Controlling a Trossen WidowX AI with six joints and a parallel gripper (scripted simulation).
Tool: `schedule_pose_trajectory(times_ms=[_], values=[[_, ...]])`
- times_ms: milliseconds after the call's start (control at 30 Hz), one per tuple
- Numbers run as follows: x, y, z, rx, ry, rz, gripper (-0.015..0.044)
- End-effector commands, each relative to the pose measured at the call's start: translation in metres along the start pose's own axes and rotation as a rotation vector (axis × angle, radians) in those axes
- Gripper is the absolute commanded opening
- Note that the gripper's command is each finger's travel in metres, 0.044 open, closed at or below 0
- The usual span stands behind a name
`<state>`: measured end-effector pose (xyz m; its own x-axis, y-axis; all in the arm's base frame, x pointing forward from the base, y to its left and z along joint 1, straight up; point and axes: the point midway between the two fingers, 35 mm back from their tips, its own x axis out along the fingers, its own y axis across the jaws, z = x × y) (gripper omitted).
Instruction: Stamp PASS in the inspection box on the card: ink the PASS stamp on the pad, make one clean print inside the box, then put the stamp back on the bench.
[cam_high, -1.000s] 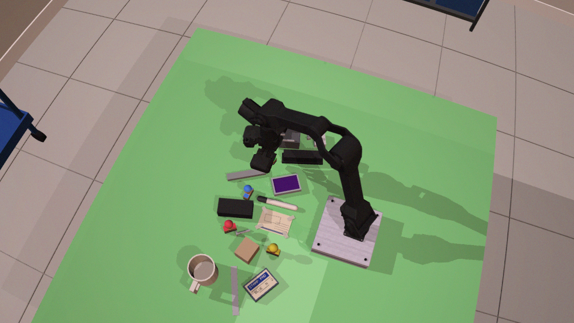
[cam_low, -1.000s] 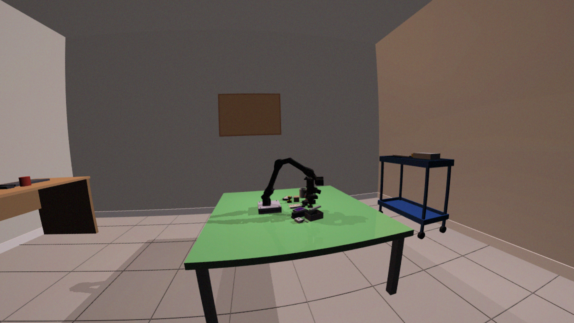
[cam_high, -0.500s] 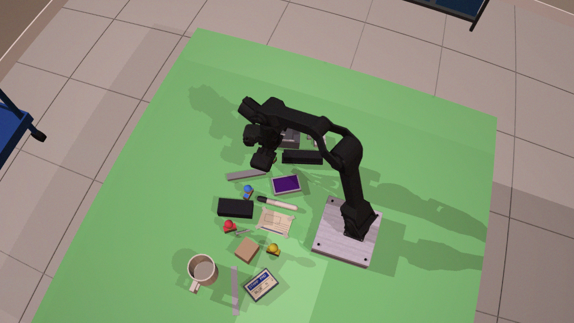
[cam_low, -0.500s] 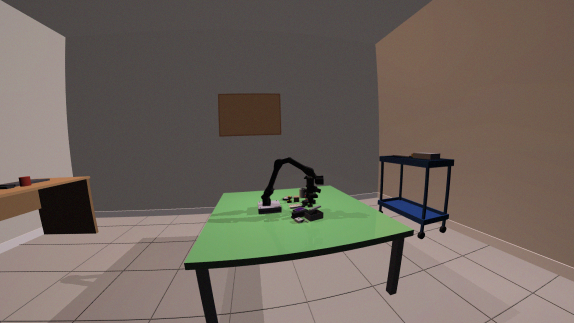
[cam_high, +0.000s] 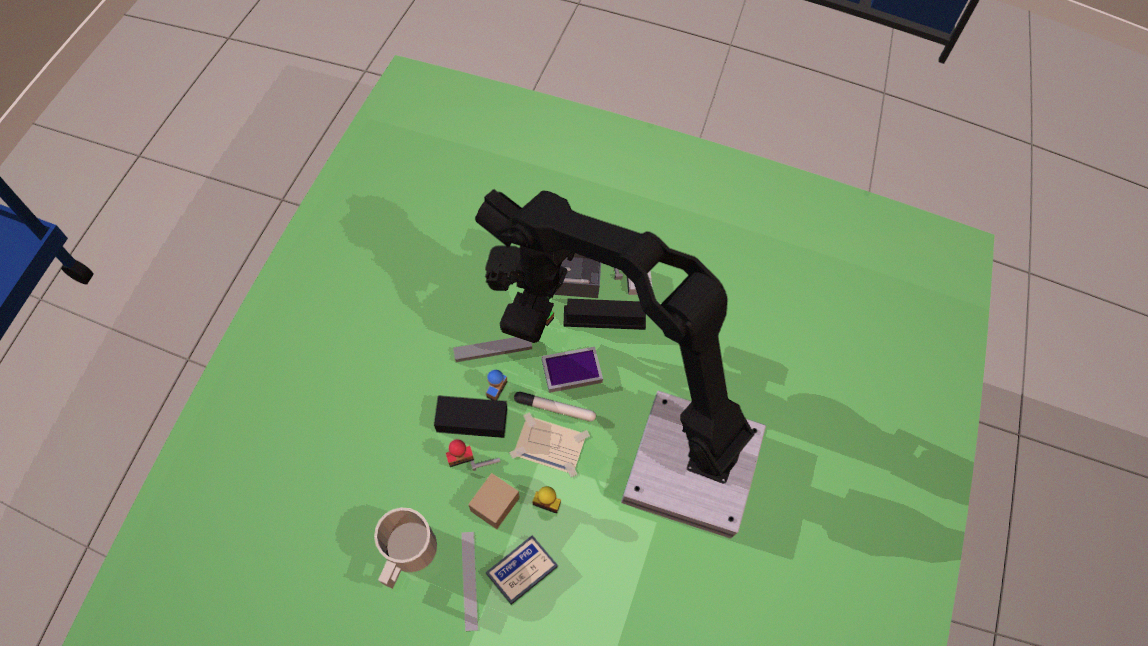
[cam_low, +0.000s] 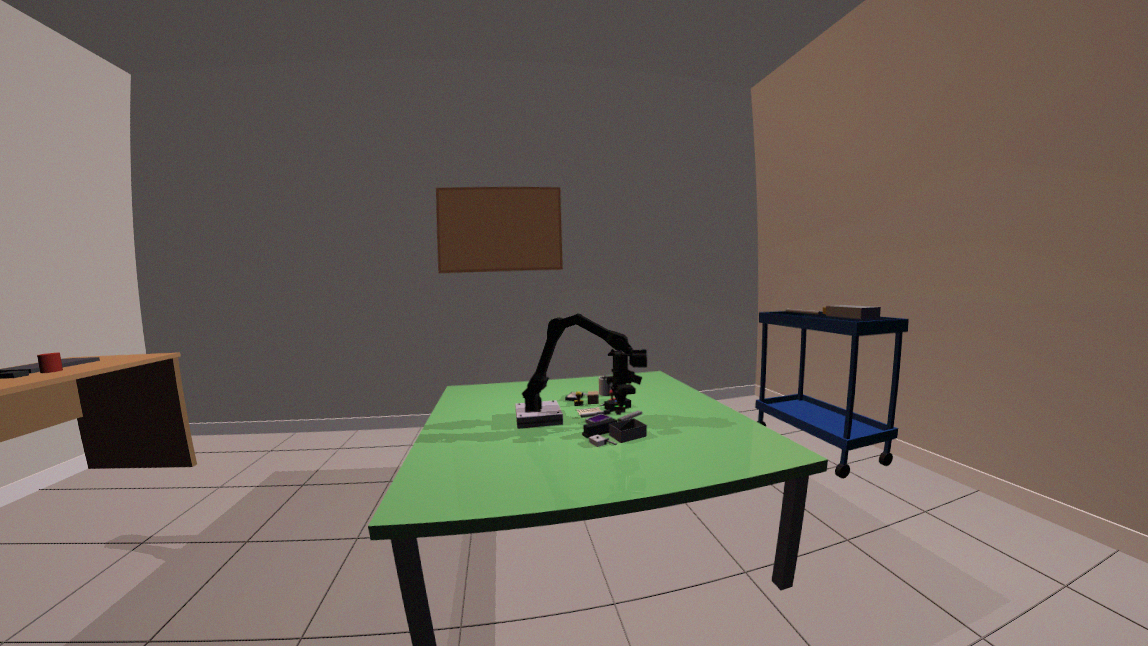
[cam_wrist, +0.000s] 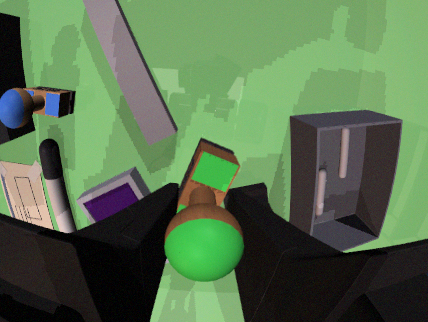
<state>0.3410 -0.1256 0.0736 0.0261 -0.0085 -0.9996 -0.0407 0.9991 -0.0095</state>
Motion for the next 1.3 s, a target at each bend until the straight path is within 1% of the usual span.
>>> schedule_pose_trajectory(times_ms=[0,800,1267], values=[[-0.004,-0.001,0.001,0.002,-0.003,-0.005,0.0],[-0.015,0.0,0.0,0.002,-0.003,-0.007,0.0],[-0.019,0.033,-0.042,0.002,0.0,-0.004,0.0]])
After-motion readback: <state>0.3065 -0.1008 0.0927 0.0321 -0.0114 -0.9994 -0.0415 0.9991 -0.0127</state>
